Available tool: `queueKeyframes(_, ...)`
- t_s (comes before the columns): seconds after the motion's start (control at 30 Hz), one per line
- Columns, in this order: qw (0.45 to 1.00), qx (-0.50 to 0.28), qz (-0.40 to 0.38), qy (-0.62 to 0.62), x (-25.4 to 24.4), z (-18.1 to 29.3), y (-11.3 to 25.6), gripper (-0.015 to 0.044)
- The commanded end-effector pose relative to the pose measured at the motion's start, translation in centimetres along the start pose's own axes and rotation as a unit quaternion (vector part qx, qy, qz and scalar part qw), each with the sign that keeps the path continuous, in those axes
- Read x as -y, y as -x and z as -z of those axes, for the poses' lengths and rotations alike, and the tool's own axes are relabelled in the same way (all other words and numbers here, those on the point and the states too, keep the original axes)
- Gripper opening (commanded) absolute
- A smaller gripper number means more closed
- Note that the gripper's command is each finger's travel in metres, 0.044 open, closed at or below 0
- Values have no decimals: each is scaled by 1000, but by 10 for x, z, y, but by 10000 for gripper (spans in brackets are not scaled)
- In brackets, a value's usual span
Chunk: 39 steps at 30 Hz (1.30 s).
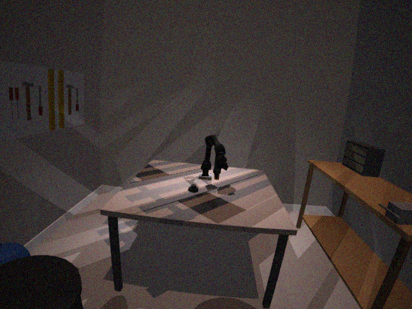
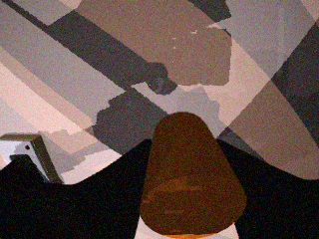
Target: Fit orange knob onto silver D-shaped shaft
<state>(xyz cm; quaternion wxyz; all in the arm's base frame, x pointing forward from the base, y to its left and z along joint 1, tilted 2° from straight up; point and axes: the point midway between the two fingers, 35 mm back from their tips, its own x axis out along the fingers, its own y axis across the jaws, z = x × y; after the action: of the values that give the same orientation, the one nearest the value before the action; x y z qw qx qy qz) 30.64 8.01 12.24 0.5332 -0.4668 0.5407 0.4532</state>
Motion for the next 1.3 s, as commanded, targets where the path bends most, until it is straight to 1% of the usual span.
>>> queueKeyframes(0.0, 1000, 3, 4, 0, 0, 0, 15, 0)
queueKeyframes(0.27, 1000, 3, 4, 0, -1, 0, 35, 0)
queueKeyframes(0.6, 1000, 5, 3, 2, 11, 20, 30, 0)
queueKeyframes(1.27, 1000, 3, 5, 1, 36, 74, 13, 0)
